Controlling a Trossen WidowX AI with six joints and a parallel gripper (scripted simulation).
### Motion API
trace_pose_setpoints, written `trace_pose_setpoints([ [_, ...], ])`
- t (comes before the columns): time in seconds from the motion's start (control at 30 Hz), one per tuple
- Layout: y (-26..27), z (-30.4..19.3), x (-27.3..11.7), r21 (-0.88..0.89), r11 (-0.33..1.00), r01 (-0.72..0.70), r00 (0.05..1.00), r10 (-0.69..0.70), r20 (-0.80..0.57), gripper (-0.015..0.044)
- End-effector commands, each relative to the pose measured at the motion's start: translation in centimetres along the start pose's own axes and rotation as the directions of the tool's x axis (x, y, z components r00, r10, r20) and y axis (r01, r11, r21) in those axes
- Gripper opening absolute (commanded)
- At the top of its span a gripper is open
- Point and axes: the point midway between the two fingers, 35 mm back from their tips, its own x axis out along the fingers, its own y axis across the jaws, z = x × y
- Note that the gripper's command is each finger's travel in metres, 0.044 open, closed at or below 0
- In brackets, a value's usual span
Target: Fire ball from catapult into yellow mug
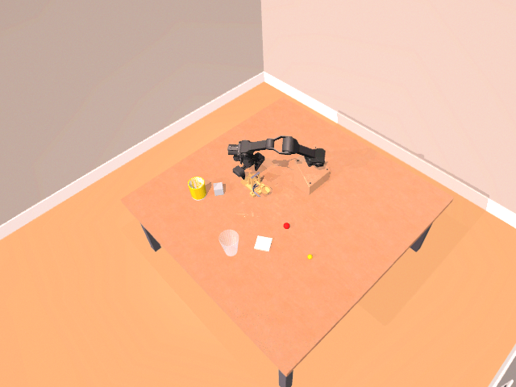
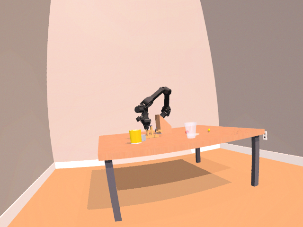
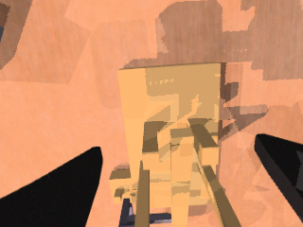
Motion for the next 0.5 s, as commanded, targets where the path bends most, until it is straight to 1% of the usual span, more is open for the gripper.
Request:
trace_pose_setpoints([
  [0.0, -0.1, -0.1, 0.8, 0.006, 1.000, -0.001, 1.000, 0.001, -0.004, 0.0440],
  [0.47, -0.1, -0.2, 3.1, 0.006, 1.000, -0.001, 1.000, 0.001, -0.006, 0.0440],
])
